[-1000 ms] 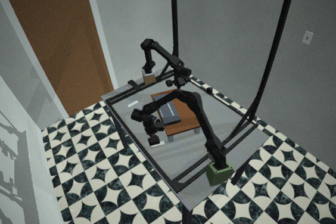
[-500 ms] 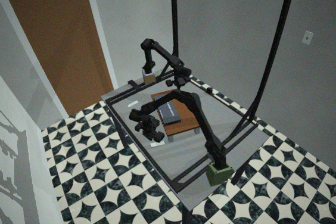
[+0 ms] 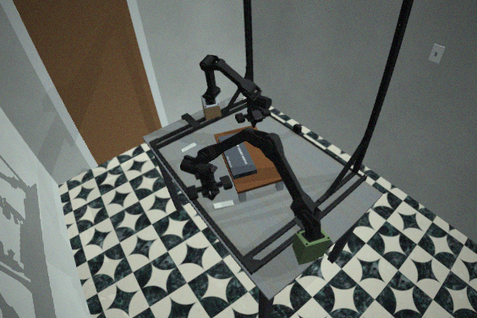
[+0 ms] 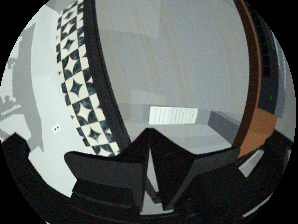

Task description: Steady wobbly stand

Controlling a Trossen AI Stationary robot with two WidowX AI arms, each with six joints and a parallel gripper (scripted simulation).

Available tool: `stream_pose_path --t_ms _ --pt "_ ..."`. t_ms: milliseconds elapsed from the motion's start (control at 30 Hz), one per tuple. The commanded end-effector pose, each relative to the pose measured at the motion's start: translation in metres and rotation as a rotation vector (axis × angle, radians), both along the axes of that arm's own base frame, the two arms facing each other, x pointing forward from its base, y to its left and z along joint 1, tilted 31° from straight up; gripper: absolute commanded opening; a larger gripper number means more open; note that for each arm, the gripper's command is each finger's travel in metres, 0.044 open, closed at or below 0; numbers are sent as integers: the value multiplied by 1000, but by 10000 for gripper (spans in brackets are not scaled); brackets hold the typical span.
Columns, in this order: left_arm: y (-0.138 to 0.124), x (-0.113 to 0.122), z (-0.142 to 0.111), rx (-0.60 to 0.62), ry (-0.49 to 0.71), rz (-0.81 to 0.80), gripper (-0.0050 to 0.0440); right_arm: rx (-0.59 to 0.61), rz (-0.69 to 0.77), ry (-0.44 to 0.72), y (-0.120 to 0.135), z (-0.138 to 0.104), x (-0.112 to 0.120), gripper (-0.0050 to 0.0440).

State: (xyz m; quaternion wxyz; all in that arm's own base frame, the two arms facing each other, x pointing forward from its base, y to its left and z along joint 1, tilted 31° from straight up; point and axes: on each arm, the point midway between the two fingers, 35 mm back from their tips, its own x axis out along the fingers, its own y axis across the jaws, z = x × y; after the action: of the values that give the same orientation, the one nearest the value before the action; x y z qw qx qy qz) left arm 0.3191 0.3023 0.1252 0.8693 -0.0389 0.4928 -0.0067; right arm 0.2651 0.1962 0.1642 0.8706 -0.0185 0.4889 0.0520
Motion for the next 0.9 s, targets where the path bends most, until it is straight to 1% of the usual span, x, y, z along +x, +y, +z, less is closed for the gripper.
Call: stream_pose_path --t_ms 0,133,267,300,667,700,867 --pt "1 1 -3 -142 17 240 0 -22 -8 10 -4 -8 2 0" --pt "1 1 -3 -282 34 474 0 -22 -8 10 -4 -8 2 0" --pt "1 1 -3 -282 34 474 0 -22 -8 10 -4 -8 2 0" --pt "12 1 -4 -398 44 660 0 -22 -8 10 -4 -8 2 0" --pt "12 1 -4 -770 80 1292 0 -22 -8 10 -4 -8 2 0" --pt "12 1 -4 -783 82 1315 0 -22 -8 10 -4 -8 2 0" --pt "12 1 -4 -783 82 1315 0 -22 -8 10 -4 -8 2 0"
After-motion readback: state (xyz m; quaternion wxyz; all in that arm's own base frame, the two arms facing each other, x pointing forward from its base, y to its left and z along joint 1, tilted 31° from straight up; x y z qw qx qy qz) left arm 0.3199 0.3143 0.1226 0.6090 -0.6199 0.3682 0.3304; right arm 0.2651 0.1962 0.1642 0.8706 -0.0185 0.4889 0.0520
